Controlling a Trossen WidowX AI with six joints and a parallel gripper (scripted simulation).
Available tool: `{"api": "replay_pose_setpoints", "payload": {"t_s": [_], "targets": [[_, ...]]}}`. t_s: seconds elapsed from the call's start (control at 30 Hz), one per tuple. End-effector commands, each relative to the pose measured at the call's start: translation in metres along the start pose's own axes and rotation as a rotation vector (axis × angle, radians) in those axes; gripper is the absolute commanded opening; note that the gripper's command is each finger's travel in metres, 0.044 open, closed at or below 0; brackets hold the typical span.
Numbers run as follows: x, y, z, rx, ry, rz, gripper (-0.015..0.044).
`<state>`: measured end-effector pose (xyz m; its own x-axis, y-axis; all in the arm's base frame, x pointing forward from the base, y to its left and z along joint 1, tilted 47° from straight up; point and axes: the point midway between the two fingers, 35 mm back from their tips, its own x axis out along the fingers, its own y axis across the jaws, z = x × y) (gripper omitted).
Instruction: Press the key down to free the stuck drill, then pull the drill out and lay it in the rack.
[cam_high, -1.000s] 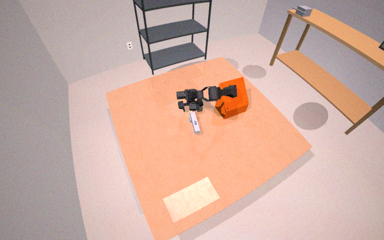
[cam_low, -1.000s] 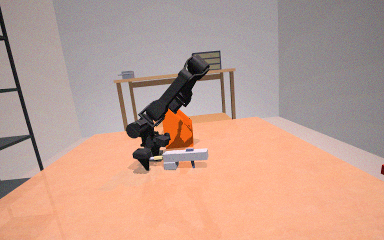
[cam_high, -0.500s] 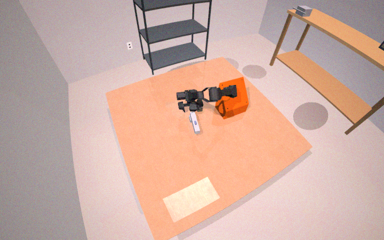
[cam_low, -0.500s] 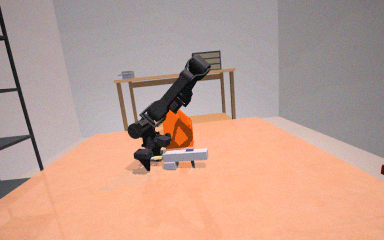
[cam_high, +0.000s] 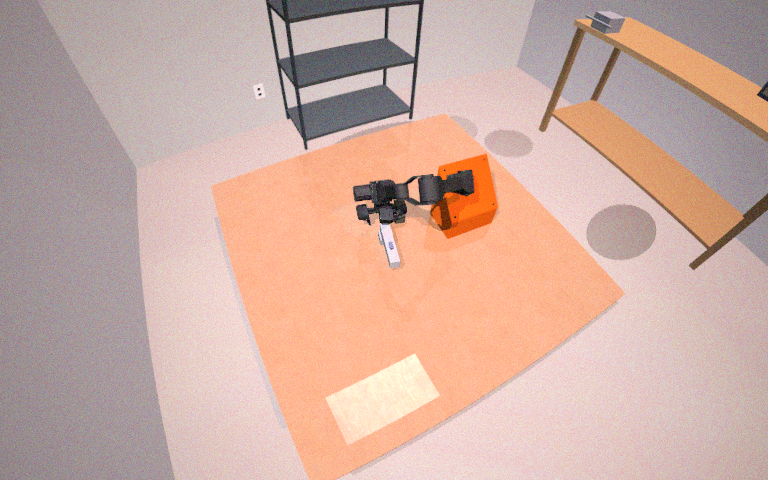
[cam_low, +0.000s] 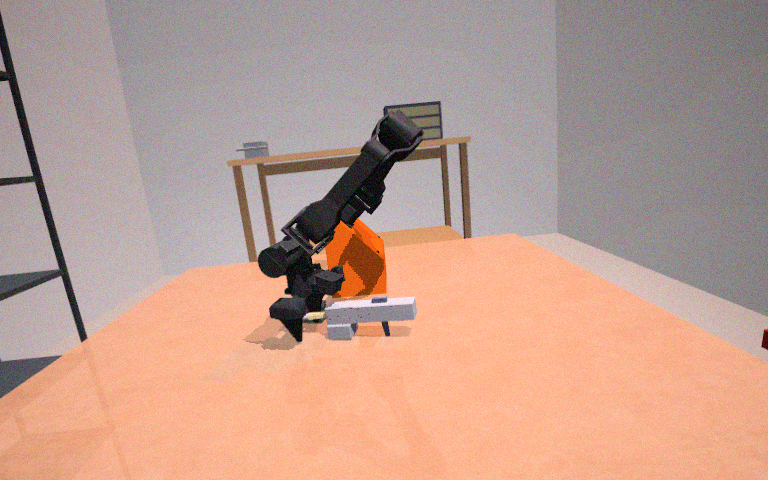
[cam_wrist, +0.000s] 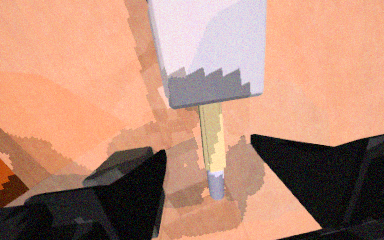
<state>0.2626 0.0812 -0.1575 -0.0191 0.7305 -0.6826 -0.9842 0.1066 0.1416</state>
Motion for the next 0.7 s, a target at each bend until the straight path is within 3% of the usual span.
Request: {"api": "replay_pose_setpoints", "payload": {"t_s": [0.0, 0.4, 0.67], "targets": [[-0.0003, -0.0004, -0.0003, 0.001, 0.000, -0.001, 0.0361], [-0.0003, -0.0004, -0.0003, 0.001, 0.000, -0.001, 0.0046], [-0.0003, -0.0004, -0.0003, 0.001, 0.000, -0.001, 0.0000]]}}
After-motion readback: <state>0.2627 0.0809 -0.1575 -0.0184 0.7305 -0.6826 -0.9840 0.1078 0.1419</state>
